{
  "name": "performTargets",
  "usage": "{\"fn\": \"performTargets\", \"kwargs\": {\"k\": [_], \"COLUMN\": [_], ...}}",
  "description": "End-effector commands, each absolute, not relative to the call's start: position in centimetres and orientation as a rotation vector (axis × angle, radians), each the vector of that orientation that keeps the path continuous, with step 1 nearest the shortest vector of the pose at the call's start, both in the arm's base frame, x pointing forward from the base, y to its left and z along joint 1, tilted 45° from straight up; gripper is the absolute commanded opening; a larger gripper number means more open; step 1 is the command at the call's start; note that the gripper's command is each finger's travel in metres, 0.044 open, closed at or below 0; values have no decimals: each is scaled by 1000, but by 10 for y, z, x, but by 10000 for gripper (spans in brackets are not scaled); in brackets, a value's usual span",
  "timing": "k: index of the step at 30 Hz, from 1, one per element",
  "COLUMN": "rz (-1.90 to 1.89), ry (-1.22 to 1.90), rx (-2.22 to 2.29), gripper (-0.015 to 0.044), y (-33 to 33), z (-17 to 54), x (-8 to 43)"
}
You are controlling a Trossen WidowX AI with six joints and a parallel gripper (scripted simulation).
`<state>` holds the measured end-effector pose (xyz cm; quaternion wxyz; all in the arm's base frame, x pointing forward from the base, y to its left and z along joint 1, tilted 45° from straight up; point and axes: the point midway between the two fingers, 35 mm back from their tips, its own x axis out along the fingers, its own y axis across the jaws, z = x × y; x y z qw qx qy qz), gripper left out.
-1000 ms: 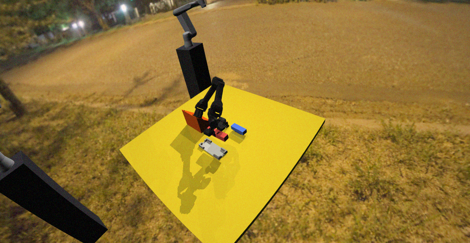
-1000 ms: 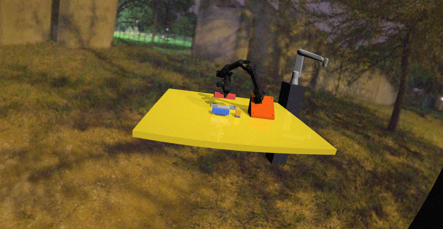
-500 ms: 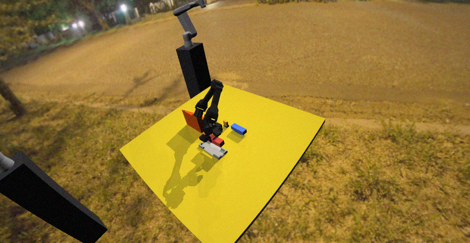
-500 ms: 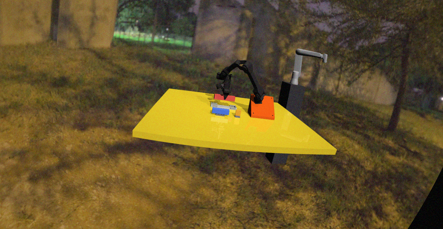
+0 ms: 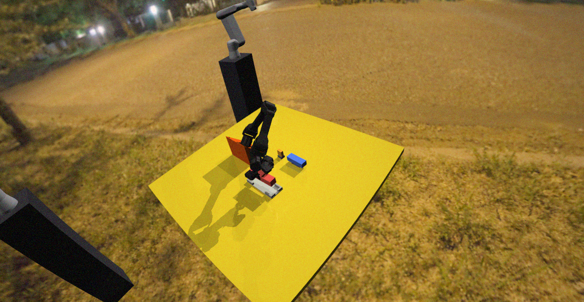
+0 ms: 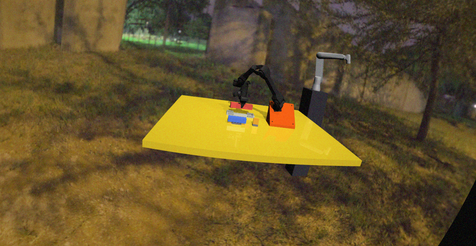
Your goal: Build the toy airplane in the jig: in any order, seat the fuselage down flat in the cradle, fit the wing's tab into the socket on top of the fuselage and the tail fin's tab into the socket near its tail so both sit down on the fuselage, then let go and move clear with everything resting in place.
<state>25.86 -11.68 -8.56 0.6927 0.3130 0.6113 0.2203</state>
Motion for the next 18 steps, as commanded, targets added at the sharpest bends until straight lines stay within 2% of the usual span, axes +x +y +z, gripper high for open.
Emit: {"fn": "performTargets", "kwargs": {"k": [1, 18], "rz": [489, 489], "ry": [1366, 1366], "rx": [695, 695], "gripper": [195, 195], "y": [-118, -119], "z": [-87, -89], "x": [258, 257]}}
